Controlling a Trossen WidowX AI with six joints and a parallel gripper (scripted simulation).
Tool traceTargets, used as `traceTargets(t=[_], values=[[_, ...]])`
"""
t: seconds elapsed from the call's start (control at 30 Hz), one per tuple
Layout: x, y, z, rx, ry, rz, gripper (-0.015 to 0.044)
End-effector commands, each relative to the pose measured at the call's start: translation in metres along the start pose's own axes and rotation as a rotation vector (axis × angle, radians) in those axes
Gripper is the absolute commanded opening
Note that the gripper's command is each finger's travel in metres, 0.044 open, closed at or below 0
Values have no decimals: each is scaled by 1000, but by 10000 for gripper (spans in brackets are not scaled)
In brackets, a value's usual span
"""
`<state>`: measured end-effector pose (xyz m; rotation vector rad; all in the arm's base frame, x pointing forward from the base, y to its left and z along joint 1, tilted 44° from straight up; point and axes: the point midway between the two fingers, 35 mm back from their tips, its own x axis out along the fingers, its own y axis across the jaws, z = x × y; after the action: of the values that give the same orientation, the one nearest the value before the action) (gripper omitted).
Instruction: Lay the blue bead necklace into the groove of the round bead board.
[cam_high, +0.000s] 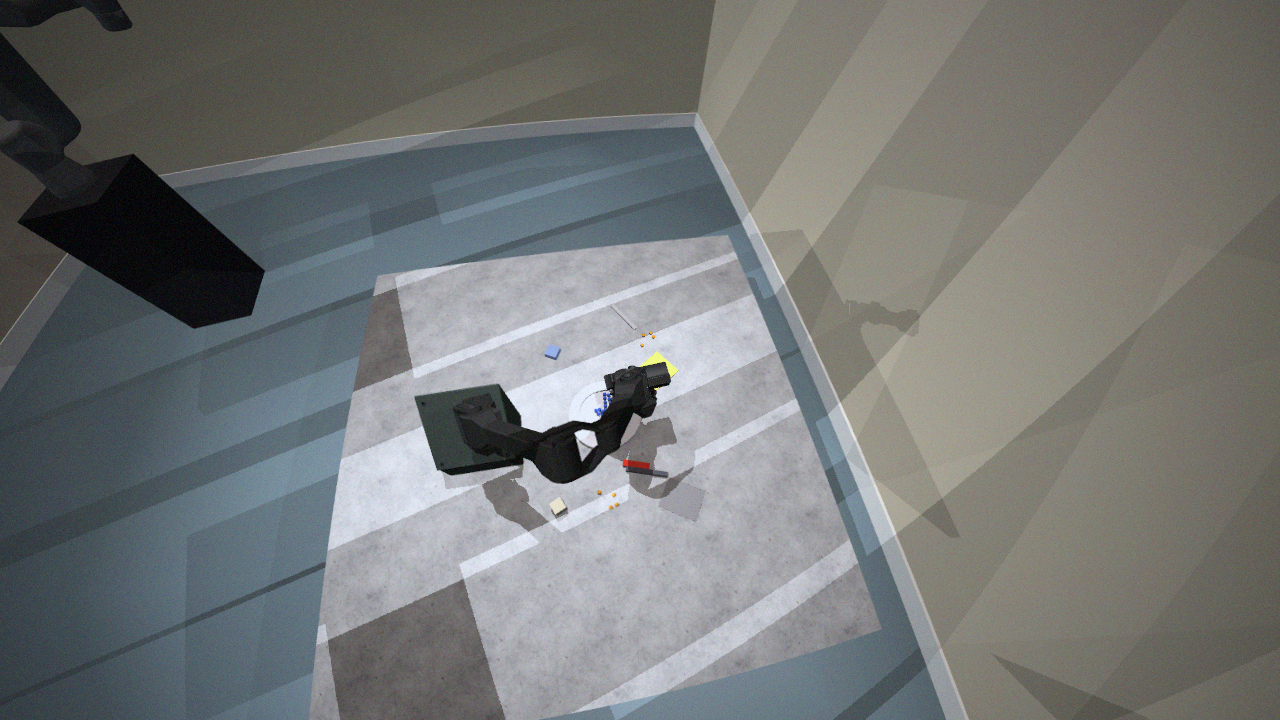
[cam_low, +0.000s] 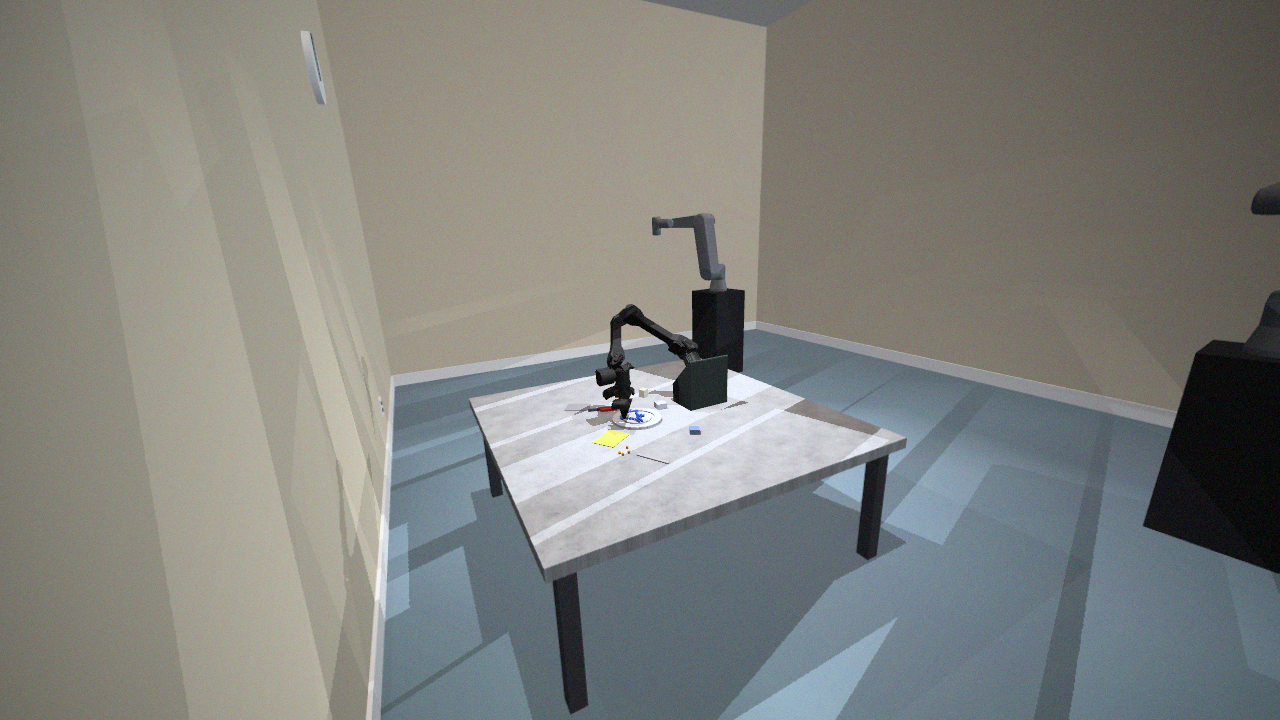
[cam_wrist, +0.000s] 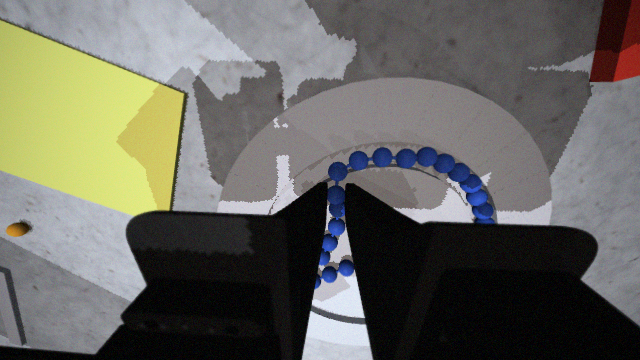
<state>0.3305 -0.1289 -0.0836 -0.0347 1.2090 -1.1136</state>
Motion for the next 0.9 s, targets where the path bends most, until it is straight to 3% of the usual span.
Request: traceTargets(t=[0.0, 0.63, 0.87], values=[[-3, 1, 1, 2, -3, 3, 0], [5, 9, 7, 2, -3, 3, 0], [2, 9, 9, 10, -6, 5, 184]])
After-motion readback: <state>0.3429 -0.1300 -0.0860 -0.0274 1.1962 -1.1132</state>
